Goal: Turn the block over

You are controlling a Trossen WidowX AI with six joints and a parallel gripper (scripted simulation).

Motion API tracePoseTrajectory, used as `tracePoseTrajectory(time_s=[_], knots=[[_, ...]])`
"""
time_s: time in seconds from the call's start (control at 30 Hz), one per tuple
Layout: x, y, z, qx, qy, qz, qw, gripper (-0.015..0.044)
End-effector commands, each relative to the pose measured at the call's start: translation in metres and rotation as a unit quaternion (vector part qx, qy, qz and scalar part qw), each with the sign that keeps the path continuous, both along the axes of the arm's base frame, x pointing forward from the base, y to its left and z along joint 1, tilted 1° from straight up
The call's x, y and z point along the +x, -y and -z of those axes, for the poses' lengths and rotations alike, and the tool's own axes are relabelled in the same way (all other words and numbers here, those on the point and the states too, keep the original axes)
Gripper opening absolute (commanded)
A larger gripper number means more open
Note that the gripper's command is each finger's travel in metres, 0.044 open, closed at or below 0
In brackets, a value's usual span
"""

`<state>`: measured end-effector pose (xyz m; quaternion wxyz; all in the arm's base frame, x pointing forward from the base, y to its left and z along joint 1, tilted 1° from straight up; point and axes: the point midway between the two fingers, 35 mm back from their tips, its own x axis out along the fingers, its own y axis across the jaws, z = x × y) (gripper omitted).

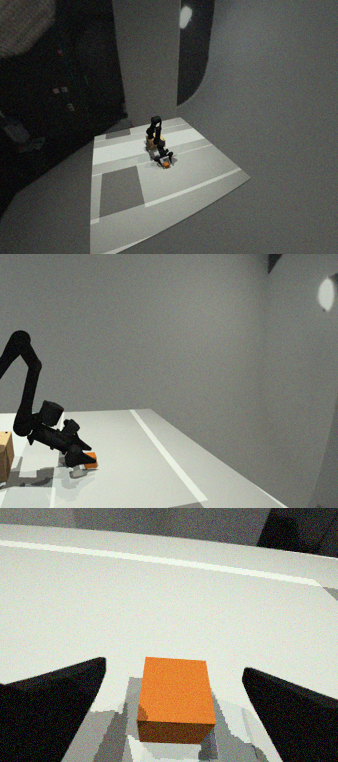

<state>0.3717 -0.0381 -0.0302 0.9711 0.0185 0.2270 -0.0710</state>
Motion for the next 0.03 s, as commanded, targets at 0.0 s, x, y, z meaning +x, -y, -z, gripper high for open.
tracePoseTrajectory(time_s=[0.0], knots=[[-0.0011, 0.0006, 0.0011, -0.002, -0.002, 0.002, 1.0, 0.044]])
